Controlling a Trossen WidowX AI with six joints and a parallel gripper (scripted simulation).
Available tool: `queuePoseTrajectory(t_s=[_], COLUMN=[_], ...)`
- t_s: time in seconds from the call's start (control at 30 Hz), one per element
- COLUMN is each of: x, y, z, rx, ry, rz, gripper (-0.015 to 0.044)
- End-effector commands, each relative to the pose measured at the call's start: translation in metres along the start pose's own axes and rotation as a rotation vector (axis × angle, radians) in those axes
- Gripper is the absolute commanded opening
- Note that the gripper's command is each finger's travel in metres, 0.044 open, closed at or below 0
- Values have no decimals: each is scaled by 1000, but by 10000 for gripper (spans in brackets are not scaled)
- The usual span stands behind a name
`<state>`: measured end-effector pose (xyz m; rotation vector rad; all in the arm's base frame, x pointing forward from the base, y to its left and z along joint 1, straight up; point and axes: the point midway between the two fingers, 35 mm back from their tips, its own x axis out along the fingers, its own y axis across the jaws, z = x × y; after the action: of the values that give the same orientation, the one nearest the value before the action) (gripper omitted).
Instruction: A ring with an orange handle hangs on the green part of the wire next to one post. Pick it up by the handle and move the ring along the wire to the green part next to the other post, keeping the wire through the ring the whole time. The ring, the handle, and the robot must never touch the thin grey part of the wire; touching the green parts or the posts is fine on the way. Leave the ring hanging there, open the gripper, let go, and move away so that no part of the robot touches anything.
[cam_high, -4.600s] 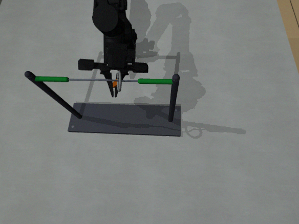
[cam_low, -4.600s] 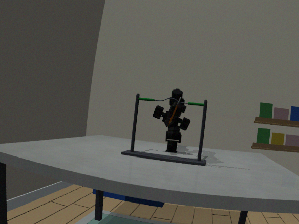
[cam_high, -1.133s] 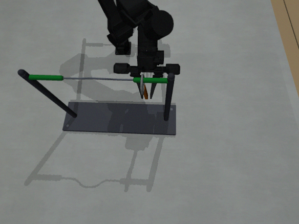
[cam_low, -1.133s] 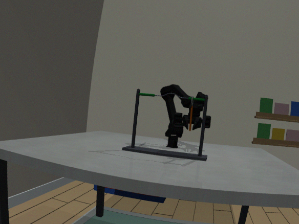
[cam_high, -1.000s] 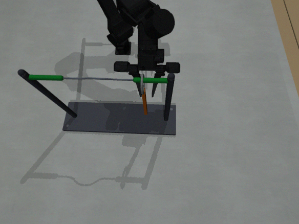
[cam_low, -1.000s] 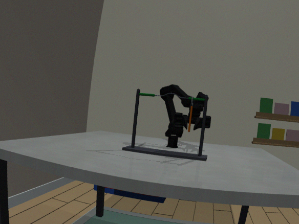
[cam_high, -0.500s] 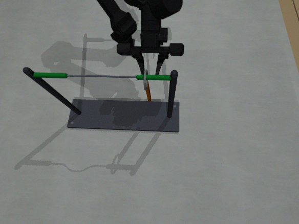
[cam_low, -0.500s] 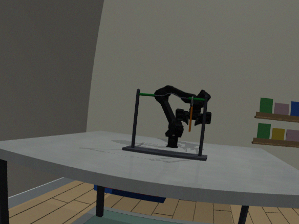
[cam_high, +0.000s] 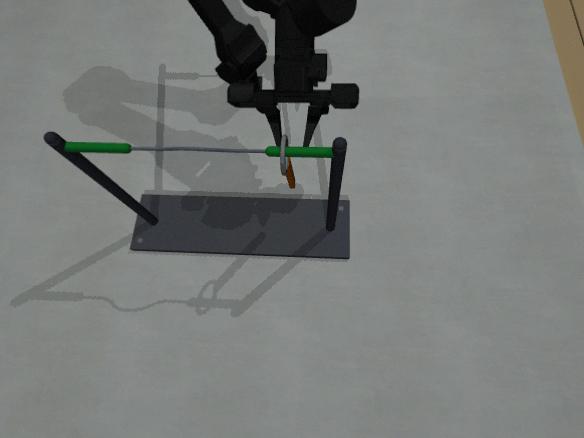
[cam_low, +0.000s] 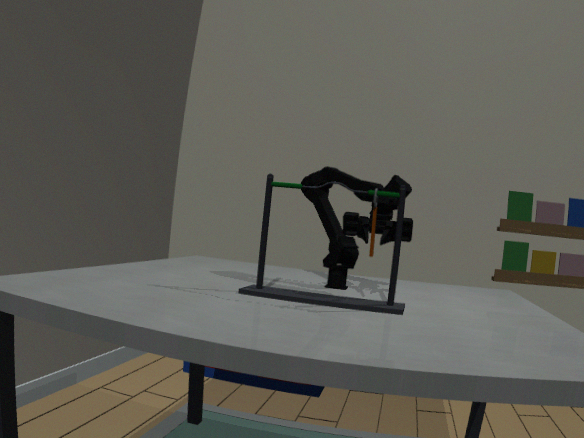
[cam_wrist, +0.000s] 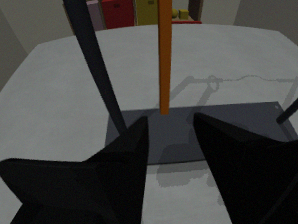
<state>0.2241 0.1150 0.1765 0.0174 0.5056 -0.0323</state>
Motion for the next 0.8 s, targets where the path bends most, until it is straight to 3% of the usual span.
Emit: queuePoseTrajectory(t_s=[0.0,0.47,0.77], x=[0,0,-50], y=[0,0,-2], z=[1,1,2], rx=[5,5,-3], ry=[-3,-3,-10], rz=[-3,-3,3], gripper=[160,160,396])
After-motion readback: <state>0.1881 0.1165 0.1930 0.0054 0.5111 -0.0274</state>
